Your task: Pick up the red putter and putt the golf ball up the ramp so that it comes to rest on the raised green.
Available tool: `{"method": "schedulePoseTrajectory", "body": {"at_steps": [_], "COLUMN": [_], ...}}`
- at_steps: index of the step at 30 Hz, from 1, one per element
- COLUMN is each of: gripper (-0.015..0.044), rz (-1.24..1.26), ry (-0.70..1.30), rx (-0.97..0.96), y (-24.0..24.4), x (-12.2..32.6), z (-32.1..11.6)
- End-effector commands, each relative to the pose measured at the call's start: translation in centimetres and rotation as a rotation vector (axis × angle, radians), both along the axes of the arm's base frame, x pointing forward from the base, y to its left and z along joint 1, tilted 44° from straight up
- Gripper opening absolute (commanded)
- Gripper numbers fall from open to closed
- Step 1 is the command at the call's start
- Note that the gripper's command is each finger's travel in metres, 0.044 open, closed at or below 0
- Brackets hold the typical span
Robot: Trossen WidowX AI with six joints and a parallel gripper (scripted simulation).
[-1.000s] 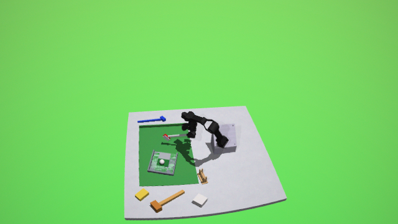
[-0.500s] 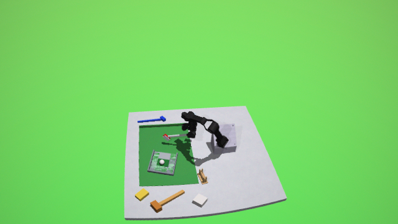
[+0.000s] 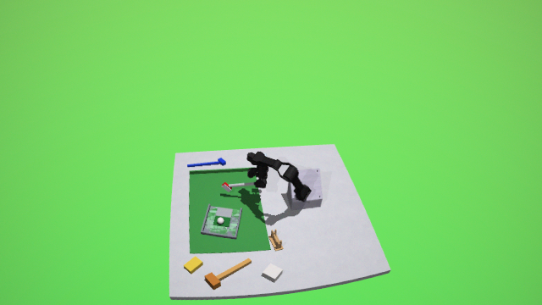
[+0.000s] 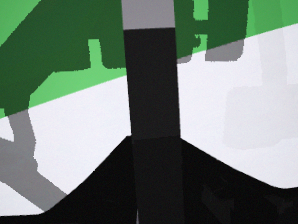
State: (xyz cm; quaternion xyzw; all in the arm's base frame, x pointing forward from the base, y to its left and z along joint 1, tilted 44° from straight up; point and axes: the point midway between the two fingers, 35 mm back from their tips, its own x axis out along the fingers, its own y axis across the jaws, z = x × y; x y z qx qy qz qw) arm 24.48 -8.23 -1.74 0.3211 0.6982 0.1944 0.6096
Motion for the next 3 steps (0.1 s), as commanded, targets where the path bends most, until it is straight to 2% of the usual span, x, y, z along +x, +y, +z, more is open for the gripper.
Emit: {"method": "schedulePoseTrajectory", "body": {"at_steps": [1,3], "gripper": [0.0,0.0], "rz": [-0.004,-0.004], "ry": [-0.002,-0.002], "rx": [-0.001,-0.001], "y": [-0.07,-0.07], "x": [0.01,0.01], "z": [-0.02,-0.02]}}
